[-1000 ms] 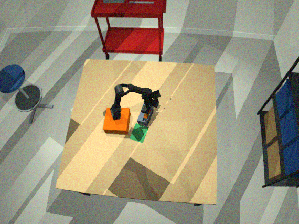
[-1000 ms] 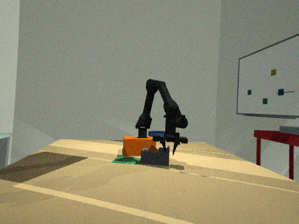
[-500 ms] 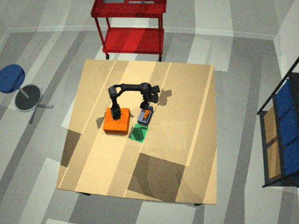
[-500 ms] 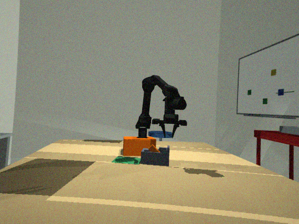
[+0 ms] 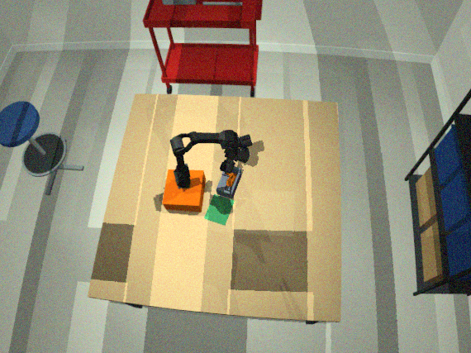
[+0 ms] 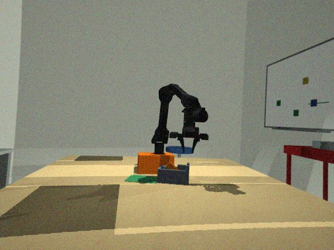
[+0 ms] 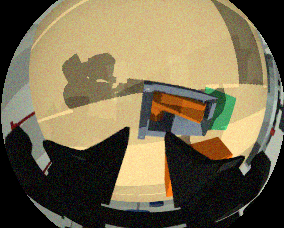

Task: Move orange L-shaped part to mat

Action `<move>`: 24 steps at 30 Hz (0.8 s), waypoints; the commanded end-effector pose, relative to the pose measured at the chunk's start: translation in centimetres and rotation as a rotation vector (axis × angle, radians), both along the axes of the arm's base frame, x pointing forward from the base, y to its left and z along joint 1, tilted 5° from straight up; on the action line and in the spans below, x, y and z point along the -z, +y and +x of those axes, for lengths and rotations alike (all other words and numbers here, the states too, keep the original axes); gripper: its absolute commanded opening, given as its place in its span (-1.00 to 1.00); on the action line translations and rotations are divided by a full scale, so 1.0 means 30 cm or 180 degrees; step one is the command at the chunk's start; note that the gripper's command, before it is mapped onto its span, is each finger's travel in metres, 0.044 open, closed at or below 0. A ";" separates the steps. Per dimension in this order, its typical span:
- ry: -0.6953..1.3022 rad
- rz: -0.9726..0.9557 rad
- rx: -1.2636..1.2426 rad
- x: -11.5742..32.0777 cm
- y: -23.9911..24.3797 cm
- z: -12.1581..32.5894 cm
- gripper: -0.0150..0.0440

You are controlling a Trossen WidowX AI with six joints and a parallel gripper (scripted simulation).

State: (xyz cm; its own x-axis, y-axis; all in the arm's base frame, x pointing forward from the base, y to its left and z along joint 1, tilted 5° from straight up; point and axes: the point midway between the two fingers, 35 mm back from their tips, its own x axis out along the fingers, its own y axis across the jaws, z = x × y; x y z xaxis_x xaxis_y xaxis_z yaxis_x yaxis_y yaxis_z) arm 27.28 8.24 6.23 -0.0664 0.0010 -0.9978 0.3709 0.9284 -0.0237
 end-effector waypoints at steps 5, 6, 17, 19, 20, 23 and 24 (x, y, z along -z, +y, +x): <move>0.0004 -0.0001 0.0000 0.002 0.000 0.000 0.12; 0.0004 -0.0001 0.0000 0.002 0.000 0.000 0.12; 0.0002 0.0015 -0.0254 0.001 -0.014 -0.001 0.39; -0.0001 0.0037 -0.0621 -0.001 -0.034 -0.003 0.46; -0.0002 0.0052 -0.0862 -0.002 -0.048 -0.005 0.46; -0.0006 0.0100 -0.1660 -0.005 -0.091 -0.011 0.46; -0.0007 0.0116 -0.1928 -0.006 -0.105 -0.013 0.46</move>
State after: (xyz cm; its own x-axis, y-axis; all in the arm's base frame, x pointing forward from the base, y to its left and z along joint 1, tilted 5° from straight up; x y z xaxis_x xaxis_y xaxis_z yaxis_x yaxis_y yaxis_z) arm 27.14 6.88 6.07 -0.0740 0.0019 -0.9973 0.0980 0.9952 -0.0054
